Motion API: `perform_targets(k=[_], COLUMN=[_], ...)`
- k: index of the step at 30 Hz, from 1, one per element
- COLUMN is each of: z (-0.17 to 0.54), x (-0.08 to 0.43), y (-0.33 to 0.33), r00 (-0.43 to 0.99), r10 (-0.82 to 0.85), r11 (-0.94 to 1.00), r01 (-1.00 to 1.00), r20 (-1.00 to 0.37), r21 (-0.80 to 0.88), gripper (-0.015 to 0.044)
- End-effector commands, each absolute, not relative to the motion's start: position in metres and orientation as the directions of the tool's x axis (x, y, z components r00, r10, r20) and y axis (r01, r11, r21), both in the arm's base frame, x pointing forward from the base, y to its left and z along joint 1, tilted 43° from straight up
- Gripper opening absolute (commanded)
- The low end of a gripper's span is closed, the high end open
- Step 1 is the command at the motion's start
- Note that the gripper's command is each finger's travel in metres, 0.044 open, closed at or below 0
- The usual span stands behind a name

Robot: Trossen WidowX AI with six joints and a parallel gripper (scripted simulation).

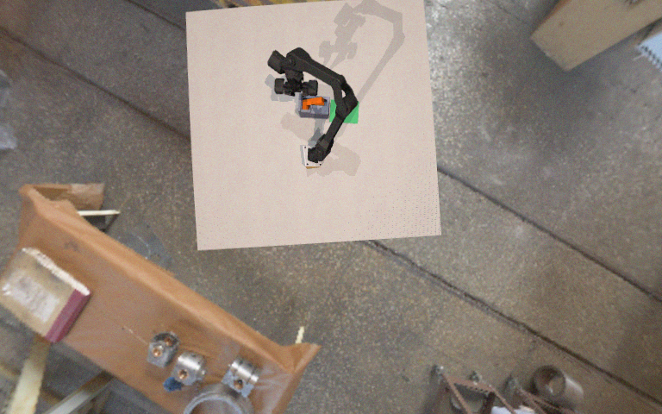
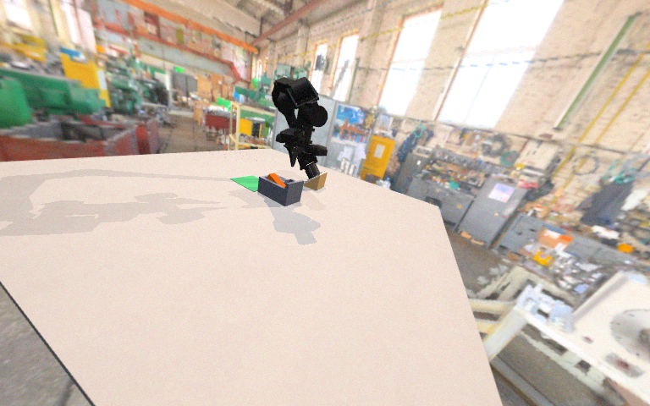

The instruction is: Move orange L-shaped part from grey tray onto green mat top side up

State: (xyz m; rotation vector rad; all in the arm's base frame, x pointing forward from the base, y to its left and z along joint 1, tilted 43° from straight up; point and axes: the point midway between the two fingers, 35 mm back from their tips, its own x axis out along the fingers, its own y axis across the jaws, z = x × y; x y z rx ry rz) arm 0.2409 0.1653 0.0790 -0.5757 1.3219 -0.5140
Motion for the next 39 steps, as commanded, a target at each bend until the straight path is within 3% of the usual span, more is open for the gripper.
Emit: perform_targets(k=[1, 7, 39], z=[0.071, 0.031, 0.003], x=[0.244, 0.251, 0.258], y=[0.158, 0.12, 0.094], r00=[0.174, 0.169, 0.169], r10=[-0.649, -0.651, -0.652], r11=[0.755, 0.754, 0.753], r01=[0.023, 0.027, 0.028], r20=[-0.741, -0.74, -0.739], r21=[-0.656, -0.656, -0.657], gripper=[0.018, 0.018, 0.018])
